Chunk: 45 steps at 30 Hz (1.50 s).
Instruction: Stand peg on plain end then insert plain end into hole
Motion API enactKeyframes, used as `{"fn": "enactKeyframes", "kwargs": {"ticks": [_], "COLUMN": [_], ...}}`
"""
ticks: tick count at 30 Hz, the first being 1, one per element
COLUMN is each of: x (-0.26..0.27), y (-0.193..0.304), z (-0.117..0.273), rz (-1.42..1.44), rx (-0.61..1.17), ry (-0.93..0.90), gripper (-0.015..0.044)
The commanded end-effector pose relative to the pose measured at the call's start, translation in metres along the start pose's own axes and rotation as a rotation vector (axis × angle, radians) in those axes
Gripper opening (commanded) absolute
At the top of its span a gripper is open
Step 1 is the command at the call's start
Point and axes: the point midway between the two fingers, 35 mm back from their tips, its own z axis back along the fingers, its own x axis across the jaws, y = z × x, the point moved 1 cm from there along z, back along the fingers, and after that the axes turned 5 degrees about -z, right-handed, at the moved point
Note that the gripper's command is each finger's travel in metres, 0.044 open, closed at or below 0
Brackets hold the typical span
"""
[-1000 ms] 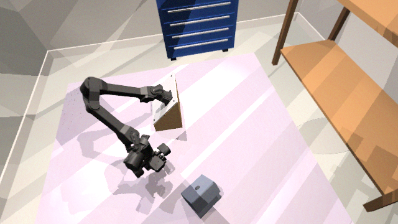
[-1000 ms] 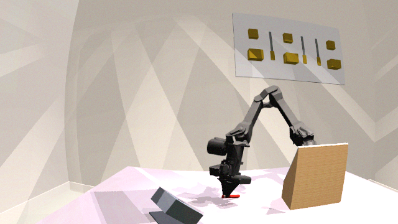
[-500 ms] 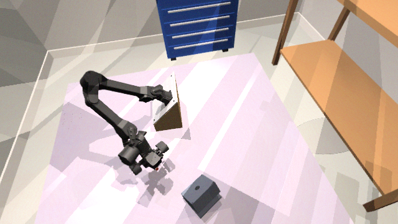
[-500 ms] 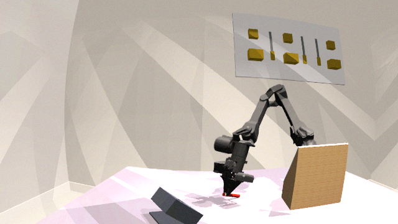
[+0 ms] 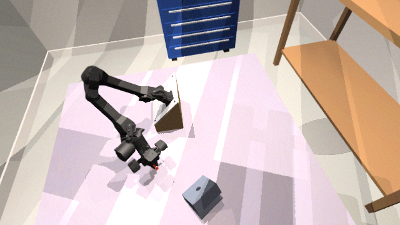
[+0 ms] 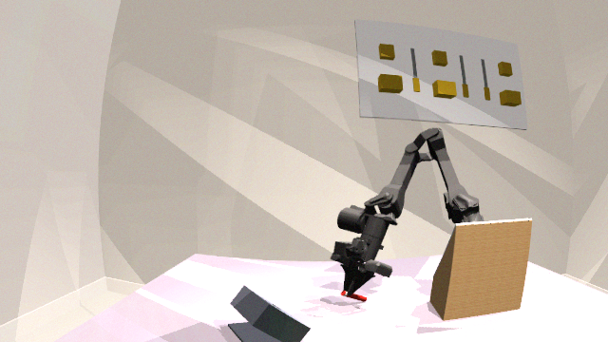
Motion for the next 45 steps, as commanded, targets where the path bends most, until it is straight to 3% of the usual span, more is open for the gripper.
{"fn": "enactKeyframes", "kwargs": {"ticks": [1,45], "x": [0.000,-0.002], "y": [0.001,0.024], "z": [0.003,0.024], "rz": [0.004,0.007], "rx": [-0.037,-0.416], "ry": [-0.001,-0.036], "gripper": [0.0049,0.0049]}}
